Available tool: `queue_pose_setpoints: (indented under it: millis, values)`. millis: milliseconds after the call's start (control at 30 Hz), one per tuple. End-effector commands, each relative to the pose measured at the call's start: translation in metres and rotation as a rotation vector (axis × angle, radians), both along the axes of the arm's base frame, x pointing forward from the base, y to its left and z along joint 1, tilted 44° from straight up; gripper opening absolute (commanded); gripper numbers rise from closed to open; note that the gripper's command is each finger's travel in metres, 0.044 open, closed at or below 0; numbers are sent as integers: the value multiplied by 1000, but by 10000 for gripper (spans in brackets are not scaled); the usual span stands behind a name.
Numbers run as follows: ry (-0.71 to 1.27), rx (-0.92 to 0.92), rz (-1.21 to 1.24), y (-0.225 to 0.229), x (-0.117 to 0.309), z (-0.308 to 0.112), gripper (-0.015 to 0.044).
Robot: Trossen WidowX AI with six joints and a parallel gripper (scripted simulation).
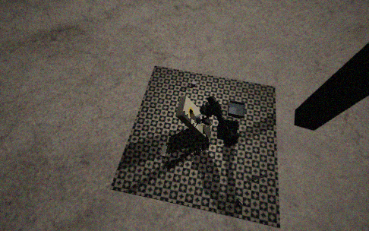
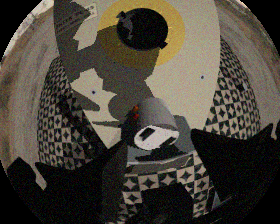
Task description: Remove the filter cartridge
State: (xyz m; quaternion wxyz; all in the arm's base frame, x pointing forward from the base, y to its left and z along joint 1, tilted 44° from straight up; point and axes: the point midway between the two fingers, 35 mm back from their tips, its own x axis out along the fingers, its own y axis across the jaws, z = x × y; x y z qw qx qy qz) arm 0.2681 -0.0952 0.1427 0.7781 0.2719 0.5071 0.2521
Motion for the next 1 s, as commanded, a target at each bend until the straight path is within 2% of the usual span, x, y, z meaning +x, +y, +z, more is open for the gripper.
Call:
queue_pose_setpoints:
  millis: [0,367,433,767,967]
  values:
    - [-3,5,0,5,2,-3,305]
    - [-5,7,1,17,8,-13,305]
    - [-2,2,1,14,6,-12,252]
    - [-2,2,1,14,6,-12,186]
    - [-2,2,1,12,9,-9,28]
